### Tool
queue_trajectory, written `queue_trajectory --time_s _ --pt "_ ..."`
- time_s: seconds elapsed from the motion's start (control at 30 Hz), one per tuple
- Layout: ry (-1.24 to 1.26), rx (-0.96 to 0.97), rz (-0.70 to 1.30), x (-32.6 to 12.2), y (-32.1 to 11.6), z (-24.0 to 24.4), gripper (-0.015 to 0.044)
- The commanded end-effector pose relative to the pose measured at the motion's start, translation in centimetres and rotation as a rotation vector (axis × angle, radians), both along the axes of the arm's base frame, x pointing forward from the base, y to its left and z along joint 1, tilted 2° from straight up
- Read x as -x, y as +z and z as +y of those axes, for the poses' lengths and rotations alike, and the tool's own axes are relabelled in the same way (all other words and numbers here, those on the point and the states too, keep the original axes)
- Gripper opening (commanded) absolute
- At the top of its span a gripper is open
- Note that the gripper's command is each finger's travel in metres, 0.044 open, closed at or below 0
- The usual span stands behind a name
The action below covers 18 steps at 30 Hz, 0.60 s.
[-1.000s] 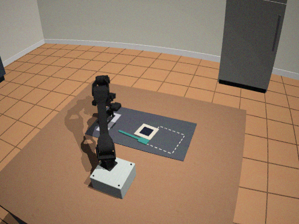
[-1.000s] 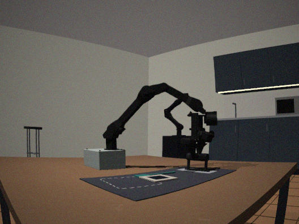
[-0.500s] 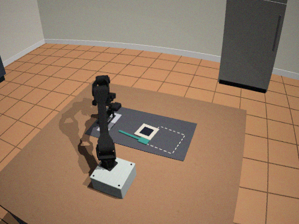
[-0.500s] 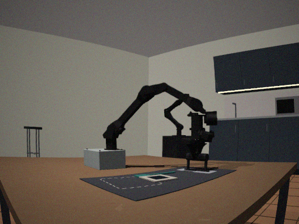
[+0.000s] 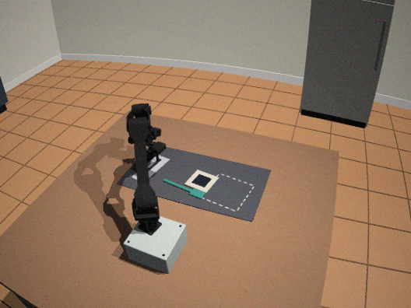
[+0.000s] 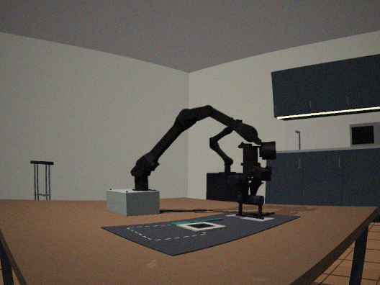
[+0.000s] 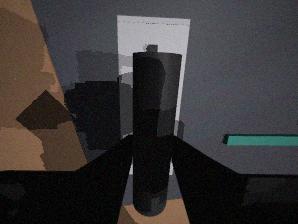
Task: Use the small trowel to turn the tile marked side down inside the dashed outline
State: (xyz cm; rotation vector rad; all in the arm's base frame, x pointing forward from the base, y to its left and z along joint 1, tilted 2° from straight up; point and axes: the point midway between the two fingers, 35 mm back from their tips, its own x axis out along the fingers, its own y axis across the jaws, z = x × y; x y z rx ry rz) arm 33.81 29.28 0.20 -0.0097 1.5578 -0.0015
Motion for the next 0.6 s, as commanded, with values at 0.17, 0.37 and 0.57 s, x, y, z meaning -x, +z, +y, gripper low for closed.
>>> queue_trajectory --time_s 0.17,0.37,0.57 --pt "-0.258 0.001 0.004 0.13 -0.17 -0.12 0.0130" --pt "-0.438 -0.001 0.002 0.13 -0.18 -0.12 0.0130" --pt "-0.618 -0.003 0.001 0.13 -0.18 -0.12 0.0130"
